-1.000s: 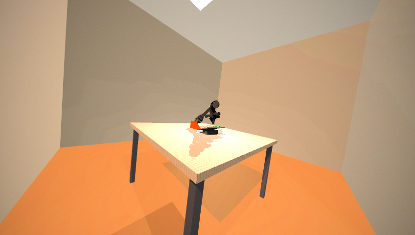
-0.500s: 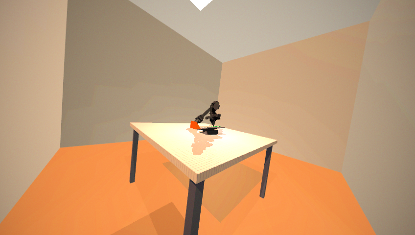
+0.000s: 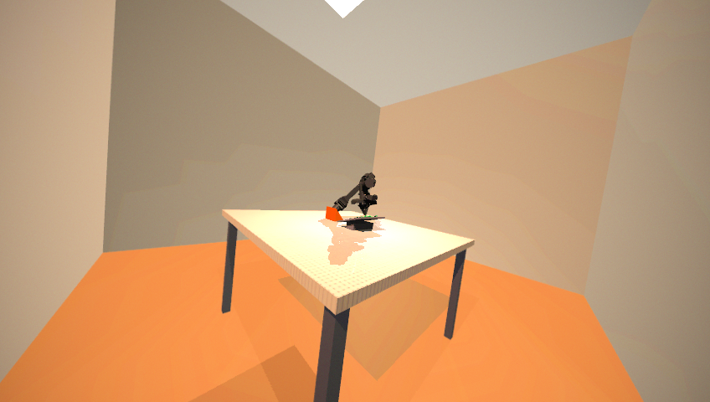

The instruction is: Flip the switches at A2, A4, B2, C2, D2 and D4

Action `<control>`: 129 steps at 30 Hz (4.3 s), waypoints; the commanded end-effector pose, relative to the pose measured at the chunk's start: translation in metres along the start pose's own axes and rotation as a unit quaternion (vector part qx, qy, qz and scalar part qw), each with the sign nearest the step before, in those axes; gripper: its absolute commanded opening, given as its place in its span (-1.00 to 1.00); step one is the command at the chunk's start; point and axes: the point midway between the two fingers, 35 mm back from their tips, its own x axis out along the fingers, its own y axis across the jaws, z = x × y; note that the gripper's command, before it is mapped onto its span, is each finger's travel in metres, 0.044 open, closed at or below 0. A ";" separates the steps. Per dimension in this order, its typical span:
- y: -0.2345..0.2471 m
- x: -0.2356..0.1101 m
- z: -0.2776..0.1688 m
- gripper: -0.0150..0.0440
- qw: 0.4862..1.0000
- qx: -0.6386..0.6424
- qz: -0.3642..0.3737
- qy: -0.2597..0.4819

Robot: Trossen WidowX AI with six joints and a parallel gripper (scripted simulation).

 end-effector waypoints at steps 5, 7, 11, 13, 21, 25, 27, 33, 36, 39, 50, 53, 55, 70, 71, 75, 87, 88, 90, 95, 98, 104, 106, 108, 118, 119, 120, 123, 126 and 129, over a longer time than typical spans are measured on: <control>0.001 0.001 0.001 -0.49 1.000 0.002 0.002 -0.002; 0.001 0.001 0.001 -0.49 1.000 0.002 0.002 -0.002; 0.001 0.002 0.001 -0.49 1.000 0.002 0.002 -0.002; 0.001 0.002 0.001 -0.49 1.000 0.002 0.002 -0.002; 0.001 0.003 0.001 -0.49 1.000 0.002 0.002 -0.002; 0.001 0.004 0.001 -0.49 1.000 0.002 0.003 -0.002; 0.001 0.004 0.001 -0.49 1.000 0.002 0.003 -0.002; 0.001 0.005 0.001 -0.49 1.000 0.002 0.003 -0.002; 0.001 0.005 0.001 -0.49 1.000 0.002 0.003 -0.002; 0.001 0.005 0.001 -0.49 1.000 0.002 0.003 -0.002; 0.000 -0.059 -0.002 -0.49 1.000 0.003 0.001 -0.014; 0.016 -0.060 -0.013 -0.49 1.000 0.003 0.001 -0.014; 0.036 -0.060 -0.029 -0.49 1.000 0.004 0.002 -0.014; 0.068 -0.022 -0.060 -0.49 1.000 0.005 0.003 -0.027; 0.068 -0.021 -0.060 -0.49 1.000 0.005 0.003 -0.027; 0.068 -0.012 -0.060 -0.49 1.000 0.005 0.004 -0.027; 0.068 0.002 -0.059 -0.49 1.000 0.004 0.004 -0.027; 0.068 0.002 -0.059 -0.49 1.000 0.004 0.004 -0.027; 0.068 0.002 -0.059 -0.49 1.000 0.004 0.004 -0.027; 0.068 0.002 -0.059 -0.49 1.000 0.004 0.004 -0.027; 0.068 0.002 -0.059 -0.49 1.000 0.004 0.004 -0.027; 0.068 0.002 -0.059 -0.49 1.000 0.004 0.004 -0.027; 0.068 0.002 -0.059 -0.49 1.000 0.004 0.004 -0.027; 0.068 0.003 -0.059 -0.49 1.000 0.004 0.004 -0.027; 0.068 0.004 -0.059 -0.49 1.000 0.004 0.004 -0.027; 0.068 0.004 -0.059 -0.49 1.000 0.004 0.004 -0.027; 0.068 0.004 -0.059 -0.49 1.000 0.004 0.004 -0.027; 0.068 0.005 -0.059 -0.49 1.000 0.004 0.004 -0.027; 0.068 0.005 -0.059 -0.49 1.000 0.004 0.004 -0.027; 0.068 0.006 -0.059 -0.49 1.000 0.004 0.004 -0.027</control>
